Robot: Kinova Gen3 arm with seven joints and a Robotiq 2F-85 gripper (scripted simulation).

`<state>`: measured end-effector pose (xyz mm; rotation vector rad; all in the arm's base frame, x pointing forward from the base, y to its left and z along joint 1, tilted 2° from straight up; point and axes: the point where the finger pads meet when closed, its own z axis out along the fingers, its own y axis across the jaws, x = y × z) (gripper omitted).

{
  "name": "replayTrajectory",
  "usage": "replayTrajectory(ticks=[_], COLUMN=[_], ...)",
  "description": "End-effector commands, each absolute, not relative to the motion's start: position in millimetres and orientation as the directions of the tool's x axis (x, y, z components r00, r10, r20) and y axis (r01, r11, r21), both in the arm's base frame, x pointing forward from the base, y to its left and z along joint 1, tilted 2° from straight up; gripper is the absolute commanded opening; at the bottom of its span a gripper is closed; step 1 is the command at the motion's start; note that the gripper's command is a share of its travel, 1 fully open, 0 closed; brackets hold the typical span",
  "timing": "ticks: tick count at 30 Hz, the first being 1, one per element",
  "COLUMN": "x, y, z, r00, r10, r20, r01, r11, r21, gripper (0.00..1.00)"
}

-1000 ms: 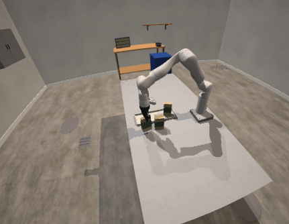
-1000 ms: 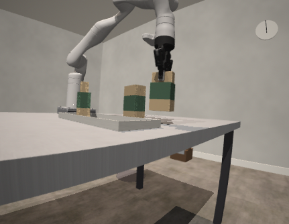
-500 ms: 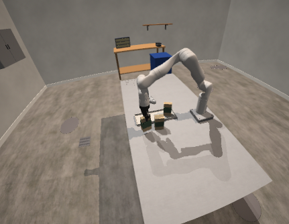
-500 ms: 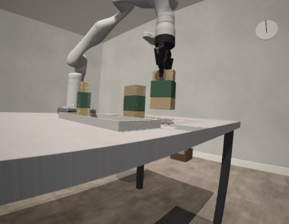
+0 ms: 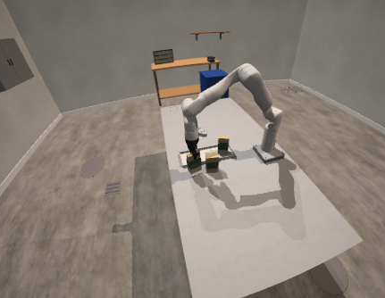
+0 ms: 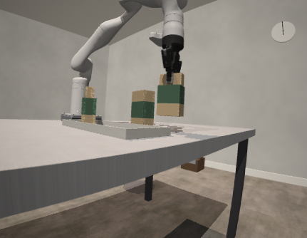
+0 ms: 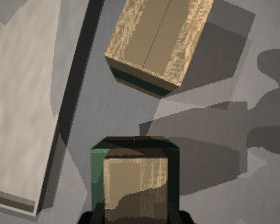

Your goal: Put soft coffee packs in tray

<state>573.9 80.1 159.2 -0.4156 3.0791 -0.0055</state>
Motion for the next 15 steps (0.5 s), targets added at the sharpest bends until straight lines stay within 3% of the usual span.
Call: replayTrajectory(ticks=[1,15], x=[575,578], y=[63,-18], z=[161,161], r00=[-0.967,-0.967], r10=[-0.252,-0.252], r20=[-0.036,-0.036], r01=[-0.252,-0.252], r11=[0.968,0.968], r21=[-0.009,-0.009], gripper=[0.27,0.27])
